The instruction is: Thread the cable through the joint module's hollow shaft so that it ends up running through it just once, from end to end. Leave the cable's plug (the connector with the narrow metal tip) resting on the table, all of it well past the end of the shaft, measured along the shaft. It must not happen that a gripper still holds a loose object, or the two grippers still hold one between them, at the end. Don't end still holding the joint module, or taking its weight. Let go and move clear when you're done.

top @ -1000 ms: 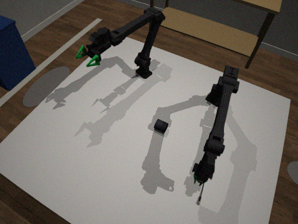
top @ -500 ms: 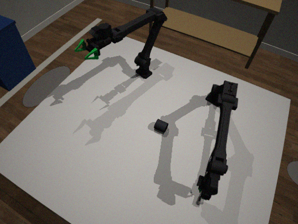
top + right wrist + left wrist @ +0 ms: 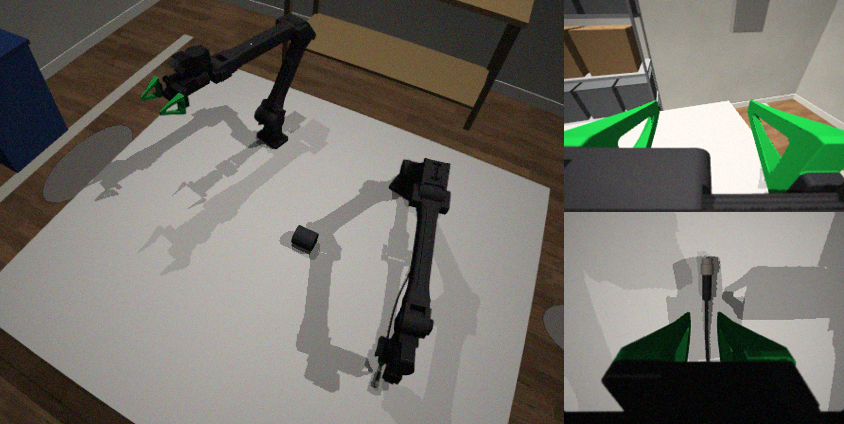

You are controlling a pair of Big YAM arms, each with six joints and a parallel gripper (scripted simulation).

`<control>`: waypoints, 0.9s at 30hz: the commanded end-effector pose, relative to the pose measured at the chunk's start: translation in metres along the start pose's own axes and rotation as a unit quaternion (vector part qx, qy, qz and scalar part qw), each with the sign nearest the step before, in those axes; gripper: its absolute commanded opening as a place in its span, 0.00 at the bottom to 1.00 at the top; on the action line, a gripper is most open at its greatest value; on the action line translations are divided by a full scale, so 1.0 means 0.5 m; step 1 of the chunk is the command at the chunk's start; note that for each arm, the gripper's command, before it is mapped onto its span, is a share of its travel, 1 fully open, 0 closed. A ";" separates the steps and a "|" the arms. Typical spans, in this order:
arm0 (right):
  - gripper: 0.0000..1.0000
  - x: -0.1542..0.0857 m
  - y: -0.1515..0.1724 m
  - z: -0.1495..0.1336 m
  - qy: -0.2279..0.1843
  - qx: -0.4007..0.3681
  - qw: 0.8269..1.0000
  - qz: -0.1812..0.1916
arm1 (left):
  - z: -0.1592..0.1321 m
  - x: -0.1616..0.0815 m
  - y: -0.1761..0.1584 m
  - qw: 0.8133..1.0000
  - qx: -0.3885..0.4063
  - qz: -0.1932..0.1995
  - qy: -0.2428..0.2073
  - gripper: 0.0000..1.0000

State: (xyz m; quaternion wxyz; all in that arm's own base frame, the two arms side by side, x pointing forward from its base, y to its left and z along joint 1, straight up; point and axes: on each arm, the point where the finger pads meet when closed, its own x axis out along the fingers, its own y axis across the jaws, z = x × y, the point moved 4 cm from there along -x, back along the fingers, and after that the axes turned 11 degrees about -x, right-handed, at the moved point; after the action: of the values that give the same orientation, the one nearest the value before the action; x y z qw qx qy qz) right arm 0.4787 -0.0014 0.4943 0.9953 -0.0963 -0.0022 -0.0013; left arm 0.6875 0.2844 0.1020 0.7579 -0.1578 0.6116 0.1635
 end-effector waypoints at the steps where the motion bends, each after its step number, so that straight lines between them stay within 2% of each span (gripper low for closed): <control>1: 0.96 0.001 0.005 0.021 -0.008 0.005 1.000 0.004 | -0.004 -0.003 -0.013 1.000 0.005 0.000 0.000 0.27; 2: 0.96 0.001 0.005 0.021 -0.008 0.005 1.000 0.004 | 0.012 -0.035 -0.018 1.000 0.006 -0.001 -0.017 0.27; 4: 0.96 0.001 0.005 0.021 -0.008 0.005 1.000 0.004 | 0.012 -0.035 -0.018 1.000 0.006 -0.001 -0.017 0.27; 6: 0.96 0.001 0.005 0.021 -0.008 0.005 1.000 0.004 | 0.053 -0.098 -0.018 0.998 0.005 -0.004 -0.057 0.27; 9: 0.96 0.001 0.005 0.021 -0.008 0.005 1.000 0.004 | 0.033 -0.084 -0.019 0.999 0.005 -0.002 -0.038 0.27; 21: 0.96 0.001 0.005 0.021 -0.008 0.005 1.000 0.004 | 0.033 -0.084 -0.019 0.999 0.005 -0.002 -0.038 0.27; 22: 0.96 0.001 0.005 0.021 -0.008 0.005 1.000 0.004 | 0.033 -0.098 -0.043 0.999 0.014 -0.006 -0.047 0.27; 23: 0.96 0.001 0.005 0.021 -0.008 0.005 1.000 0.004 | 0.010 -0.055 -0.025 1.000 0.008 -0.002 -0.027 0.27; 24: 0.96 0.001 0.005 0.021 -0.008 0.005 1.000 0.004 | -0.010 0.040 0.026 1.000 -0.011 0.005 0.007 0.27; 25: 0.96 0.001 0.005 0.021 -0.008 0.005 1.000 0.004 | 0.027 -0.083 -0.026 0.999 0.008 -0.003 -0.036 0.27; 26: 0.96 0.001 0.005 0.021 -0.008 0.005 1.000 0.004 | 0.029 -0.088 -0.027 0.999 0.008 -0.003 -0.036 0.27; 27: 0.96 0.001 0.005 0.021 -0.008 0.005 1.000 0.004 | 0.029 -0.059 -0.026 0.999 0.006 -0.003 -0.038 0.27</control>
State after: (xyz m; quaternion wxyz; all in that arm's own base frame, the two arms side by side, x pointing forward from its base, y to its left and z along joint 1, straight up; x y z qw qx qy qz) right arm 0.4786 -0.0014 0.4943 0.9953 -0.0963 -0.0022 -0.0013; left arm 0.6858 0.2806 0.0976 0.7562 -0.1569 0.6143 0.1619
